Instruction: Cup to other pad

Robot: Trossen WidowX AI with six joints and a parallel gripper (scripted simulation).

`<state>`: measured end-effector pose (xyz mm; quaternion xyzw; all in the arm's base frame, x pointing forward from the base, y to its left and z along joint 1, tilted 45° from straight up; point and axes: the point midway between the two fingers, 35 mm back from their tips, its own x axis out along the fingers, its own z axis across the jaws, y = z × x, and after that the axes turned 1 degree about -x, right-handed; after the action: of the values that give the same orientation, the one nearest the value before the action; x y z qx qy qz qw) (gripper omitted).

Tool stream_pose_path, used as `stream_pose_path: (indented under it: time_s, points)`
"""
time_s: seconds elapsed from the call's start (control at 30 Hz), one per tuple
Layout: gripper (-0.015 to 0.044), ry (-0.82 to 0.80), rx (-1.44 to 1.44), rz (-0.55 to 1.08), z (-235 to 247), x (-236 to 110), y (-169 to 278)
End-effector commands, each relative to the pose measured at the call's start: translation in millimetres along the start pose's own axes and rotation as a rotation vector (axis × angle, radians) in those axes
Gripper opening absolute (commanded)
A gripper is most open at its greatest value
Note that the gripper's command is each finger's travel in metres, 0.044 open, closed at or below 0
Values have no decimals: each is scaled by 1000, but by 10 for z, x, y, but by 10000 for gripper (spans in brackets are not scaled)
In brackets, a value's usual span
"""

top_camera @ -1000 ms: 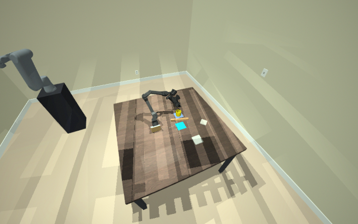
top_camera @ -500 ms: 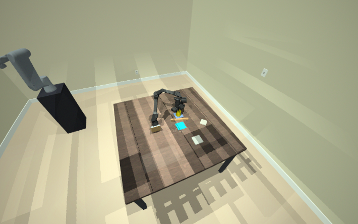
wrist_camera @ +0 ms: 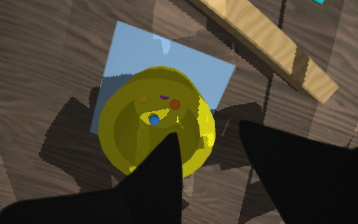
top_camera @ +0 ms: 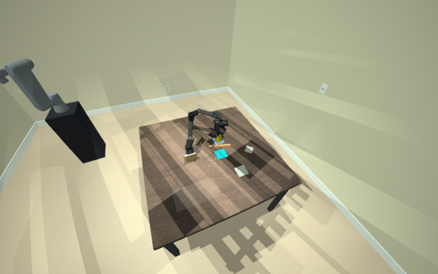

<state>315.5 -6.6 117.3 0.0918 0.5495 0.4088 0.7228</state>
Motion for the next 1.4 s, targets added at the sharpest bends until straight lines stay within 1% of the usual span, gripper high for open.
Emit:
stream_pose_path:
  time_s: [0.0,0.83,0.97,1.37]
  points:
    - [167,-3,5,4,4,60,6]
    - [167,-5,4,7,-2,468,21]
    - [167,-6,4,7,-3,492,24]
    - [87,-1,-1,4,-4,476,16]
